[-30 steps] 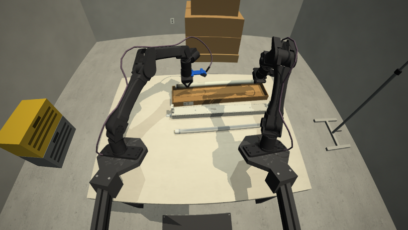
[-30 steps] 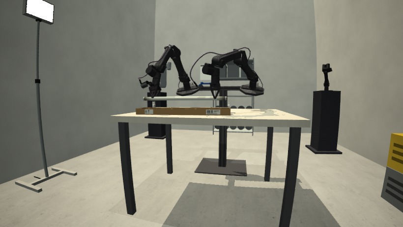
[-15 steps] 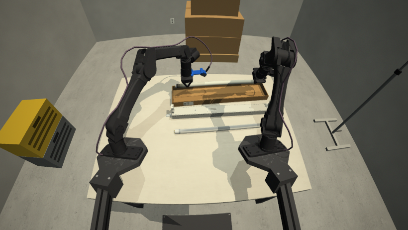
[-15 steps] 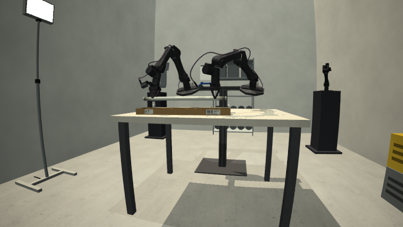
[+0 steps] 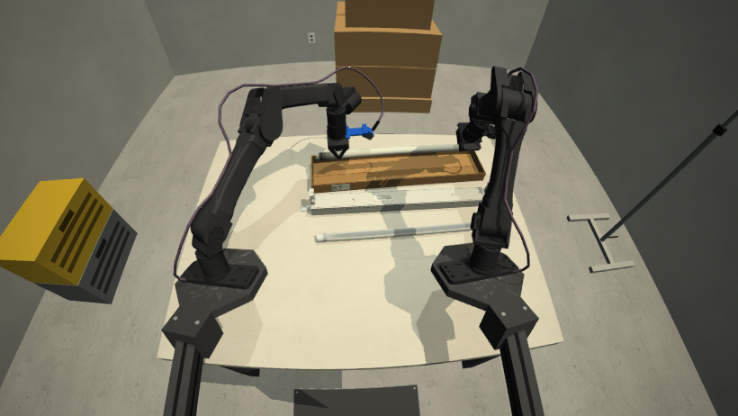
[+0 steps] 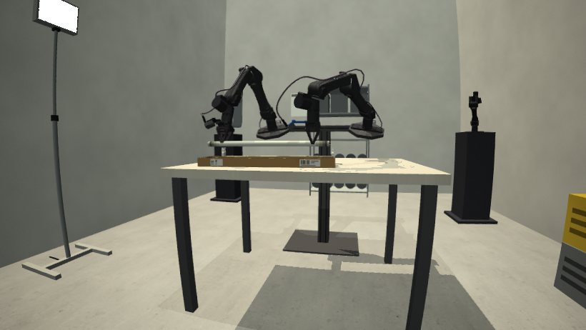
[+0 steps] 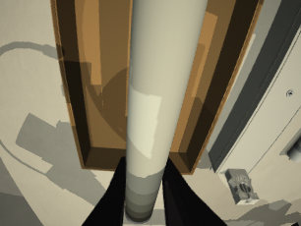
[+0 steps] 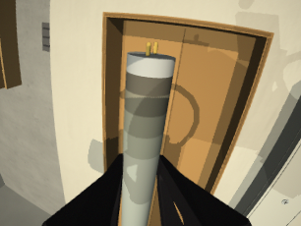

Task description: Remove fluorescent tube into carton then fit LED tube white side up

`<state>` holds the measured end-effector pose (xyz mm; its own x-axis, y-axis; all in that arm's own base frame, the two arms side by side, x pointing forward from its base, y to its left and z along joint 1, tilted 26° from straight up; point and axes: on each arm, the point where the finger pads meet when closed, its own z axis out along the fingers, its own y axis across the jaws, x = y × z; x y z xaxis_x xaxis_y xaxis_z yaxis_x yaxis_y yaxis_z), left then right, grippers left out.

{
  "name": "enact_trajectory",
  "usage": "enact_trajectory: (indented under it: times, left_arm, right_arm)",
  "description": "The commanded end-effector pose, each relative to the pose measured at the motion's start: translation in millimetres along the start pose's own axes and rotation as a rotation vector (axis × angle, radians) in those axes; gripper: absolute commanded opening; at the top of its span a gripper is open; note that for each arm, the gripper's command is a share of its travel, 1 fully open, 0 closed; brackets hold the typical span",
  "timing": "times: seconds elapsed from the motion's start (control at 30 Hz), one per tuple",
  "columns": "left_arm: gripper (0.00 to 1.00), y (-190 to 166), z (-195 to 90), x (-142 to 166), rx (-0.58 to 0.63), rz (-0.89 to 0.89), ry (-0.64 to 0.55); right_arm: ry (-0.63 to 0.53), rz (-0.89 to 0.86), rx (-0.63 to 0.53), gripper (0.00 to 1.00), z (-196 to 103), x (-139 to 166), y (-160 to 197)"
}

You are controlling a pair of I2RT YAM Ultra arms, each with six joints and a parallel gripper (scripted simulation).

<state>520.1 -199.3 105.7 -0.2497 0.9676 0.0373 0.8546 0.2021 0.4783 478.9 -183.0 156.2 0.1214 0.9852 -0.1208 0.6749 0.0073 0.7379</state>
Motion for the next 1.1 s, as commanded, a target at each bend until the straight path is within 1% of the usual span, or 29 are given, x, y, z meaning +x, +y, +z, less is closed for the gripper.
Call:
enact_trajectory:
  times: [0.0, 0.1, 0.13, 0.17, 0.23, 0.27, 0.33, 0.37, 0.4, 0.43, 0.47, 0.5, 0.57, 0.6, 0.67, 0.7, 0.73, 0.77, 0.83, 0.9, 1.0, 1.03, 1.07]
  left_arm:
    - [0.11, 7, -14, -11, -0.022, 0.008, -0.039]
    - [0.11, 9, -14, -12, -0.029, -0.001, -0.044]
    - [0.11, 8, -5, -8, -0.022, 0.0, -0.034]
    - [0.11, 12, 1, -5, -0.024, -0.011, -0.03]
    - [0.11, 9, -3, -9, -0.021, 0.001, -0.034]
    - [0.11, 11, -7, -14, -0.035, 0.001, -0.048]
    - [0.11, 19, -9, -8, -0.048, -0.016, -0.051]
    - [0.11, 14, -4, -4, -0.034, -0.012, -0.039]
    - [0.11, -2, 13, -4, 0.003, 0.011, -0.014]
    - [0.11, 4, -2, -13, -0.023, 0.002, -0.04]
    - [0.11, 5, -8, -13, -0.027, -0.008, -0.045]
    - [0.11, 6, -6, -15, -0.029, -0.008, -0.047]
    - [0.11, -6, 12, -14, 0.002, 0.015, -0.022]
    - [0.11, -9, 8, -10, 0.009, 0.012, -0.017]
    - [0.11, -9, 8, -10, 0.009, 0.012, -0.017]
    - [0.11, 3, -3, -9, -0.009, 0.015, -0.027]
    - [0.11, 3, -8, -12, -0.016, 0.019, -0.035]
    - [0.11, 6, -10, -13, -0.022, 0.016, -0.04]
    - [0.11, 1, -4, -12, -0.008, 0.023, -0.029]
    - [0.11, -4, 6, -12, 0.006, 0.029, -0.018]
    - [0.11, 6, -5, -12, -0.019, 0.016, -0.036]
    - [0.11, 7, -2, -9, -0.018, 0.01, -0.031]
    - [0.11, 13, 6, -8, -0.03, -0.004, -0.036]
  right_arm:
    - [-0.021, -0.011, -0.052, 0.11, -2, -6, 20]
    - [-0.022, -0.015, -0.062, 0.11, -7, -6, 24]
    - [-0.012, -0.004, -0.031, 0.11, 2, -3, 9]
    - [-0.009, -0.002, -0.012, 0.11, 8, -1, 1]
    - [-0.005, 0.003, 0.006, 0.11, 10, 2, -9]
    - [-0.016, -0.003, -0.028, 0.11, 5, -2, 6]
    - [-0.006, -0.011, -0.049, 0.11, 3, 1, 13]
    - [0.003, -0.009, -0.036, 0.11, 7, 4, 6]
    - [0.011, -0.006, -0.005, 0.11, 16, 7, -9]
    - [-0.017, -0.008, -0.04, 0.11, 5, -5, 9]
    - [-0.03, -0.013, -0.066, 0.11, -4, -10, 21]
    - [-0.03, -0.012, -0.07, 0.11, -1, -10, 22]
    - [-0.02, -0.007, -0.041, 0.11, 11, -9, 11]
    - [-0.028, -0.012, -0.069, 0.11, -1, -11, 21]
    - [-0.028, -0.012, -0.069, 0.11, -1, -11, 21]
    - [-0.013, 0.002, -0.033, 0.11, 4, -5, 7]
    - [-0.028, 0.009, -0.057, 0.11, -1, -11, 15]
    - [-0.028, 0.009, -0.058, 0.11, -1, -11, 16]
    - [-0.022, 0.009, -0.047, 0.11, 1, -9, 12]
    - [-0.014, 0.011, -0.023, 0.11, 12, -7, 2]
    - [-0.01, 0.01, -0.019, 0.11, 11, -5, -3]
    - [-0.007, 0.012, -0.01, 0.11, 13, -3, -8]
    - [-0.008, 0.008, -0.02, 0.11, 17, -5, -2]
